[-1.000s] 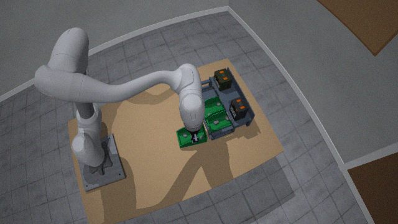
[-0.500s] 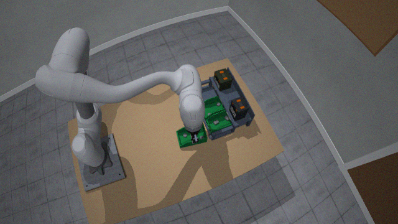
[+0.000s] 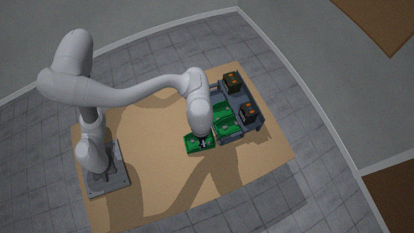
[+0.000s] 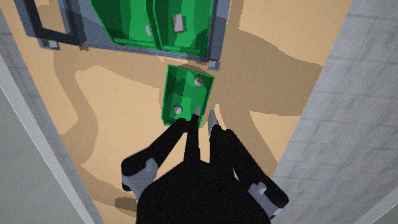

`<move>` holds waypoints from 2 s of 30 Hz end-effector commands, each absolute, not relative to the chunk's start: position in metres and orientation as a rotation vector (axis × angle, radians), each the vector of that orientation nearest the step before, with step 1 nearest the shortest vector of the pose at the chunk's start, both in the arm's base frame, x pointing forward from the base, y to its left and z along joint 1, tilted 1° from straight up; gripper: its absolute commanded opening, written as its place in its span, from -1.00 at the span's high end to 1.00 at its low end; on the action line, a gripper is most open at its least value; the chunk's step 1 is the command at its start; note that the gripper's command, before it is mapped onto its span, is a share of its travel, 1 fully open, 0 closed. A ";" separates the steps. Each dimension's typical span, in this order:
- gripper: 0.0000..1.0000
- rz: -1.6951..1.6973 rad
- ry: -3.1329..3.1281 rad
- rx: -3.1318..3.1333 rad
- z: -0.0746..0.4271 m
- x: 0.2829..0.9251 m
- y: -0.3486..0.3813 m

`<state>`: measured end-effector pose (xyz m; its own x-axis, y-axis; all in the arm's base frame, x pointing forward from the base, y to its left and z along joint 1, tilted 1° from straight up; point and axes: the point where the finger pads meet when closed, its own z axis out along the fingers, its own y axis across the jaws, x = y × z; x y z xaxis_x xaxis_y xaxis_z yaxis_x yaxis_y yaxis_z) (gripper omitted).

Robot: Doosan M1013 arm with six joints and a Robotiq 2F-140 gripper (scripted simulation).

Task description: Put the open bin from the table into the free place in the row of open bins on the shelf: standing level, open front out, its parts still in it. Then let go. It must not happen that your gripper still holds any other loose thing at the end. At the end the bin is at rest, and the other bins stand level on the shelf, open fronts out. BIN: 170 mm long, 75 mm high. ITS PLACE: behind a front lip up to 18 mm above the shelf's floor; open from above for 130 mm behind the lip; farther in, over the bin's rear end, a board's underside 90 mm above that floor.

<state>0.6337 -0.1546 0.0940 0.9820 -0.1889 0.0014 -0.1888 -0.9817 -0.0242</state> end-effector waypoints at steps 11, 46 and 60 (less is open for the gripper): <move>0.69 -0.006 0.296 -3.103 0.094 0.634 -0.155; 0.69 -0.006 0.296 -3.103 0.083 0.634 -0.154; 0.69 -0.006 0.296 -3.103 0.068 0.634 -0.154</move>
<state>0.6338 -0.1541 0.0702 0.9820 -0.1889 0.0014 -0.1888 -0.9817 -0.0243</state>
